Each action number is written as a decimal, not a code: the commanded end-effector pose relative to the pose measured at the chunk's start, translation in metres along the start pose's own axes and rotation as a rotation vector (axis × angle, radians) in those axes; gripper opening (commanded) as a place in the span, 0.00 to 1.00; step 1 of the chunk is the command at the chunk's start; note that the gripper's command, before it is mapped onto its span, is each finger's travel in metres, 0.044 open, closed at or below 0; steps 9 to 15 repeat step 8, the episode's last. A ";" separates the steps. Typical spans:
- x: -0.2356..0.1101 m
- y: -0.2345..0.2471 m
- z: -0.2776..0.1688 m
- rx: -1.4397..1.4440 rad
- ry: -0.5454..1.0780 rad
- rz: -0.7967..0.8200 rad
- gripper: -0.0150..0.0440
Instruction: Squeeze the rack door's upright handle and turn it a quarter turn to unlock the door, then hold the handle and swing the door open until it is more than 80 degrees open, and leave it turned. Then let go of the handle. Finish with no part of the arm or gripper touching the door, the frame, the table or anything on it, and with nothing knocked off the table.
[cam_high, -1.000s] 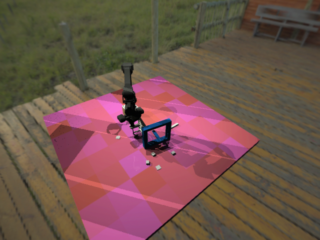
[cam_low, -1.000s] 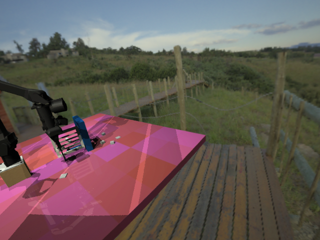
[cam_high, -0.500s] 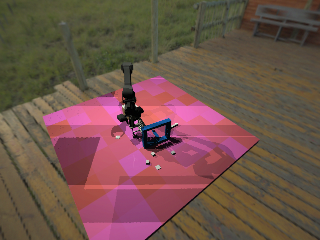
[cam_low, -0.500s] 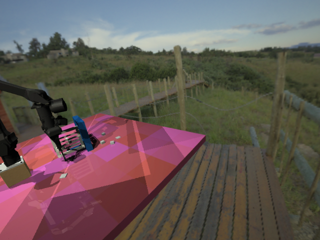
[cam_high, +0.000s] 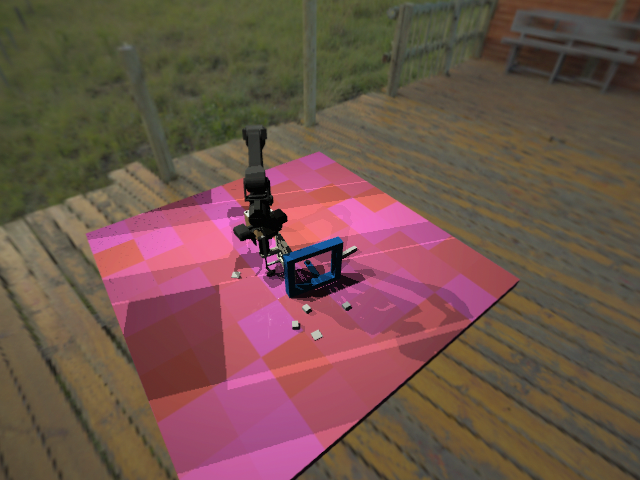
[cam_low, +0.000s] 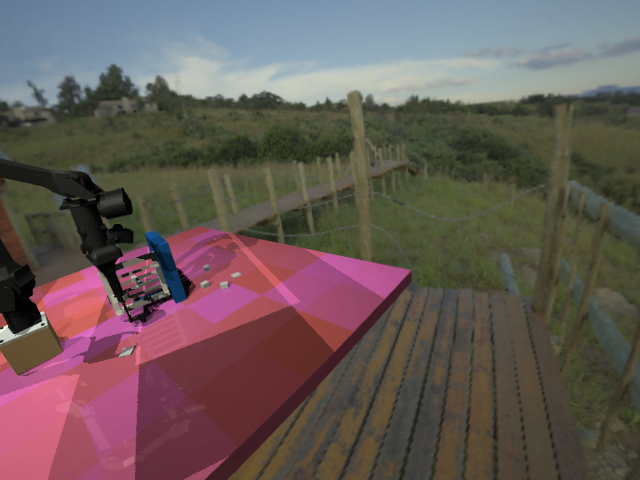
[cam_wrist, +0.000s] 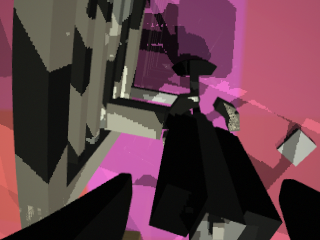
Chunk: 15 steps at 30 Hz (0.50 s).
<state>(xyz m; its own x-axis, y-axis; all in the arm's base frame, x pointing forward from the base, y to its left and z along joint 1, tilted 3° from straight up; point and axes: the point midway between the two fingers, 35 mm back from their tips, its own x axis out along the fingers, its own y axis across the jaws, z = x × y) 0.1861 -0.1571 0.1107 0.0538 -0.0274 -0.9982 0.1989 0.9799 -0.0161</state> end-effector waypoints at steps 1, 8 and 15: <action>-0.009 -0.001 0.002 -0.005 -0.012 -0.004 0.75; -0.019 -0.001 0.002 -0.005 -0.012 -0.004 0.75; -0.019 -0.001 0.002 -0.005 -0.012 -0.004 0.75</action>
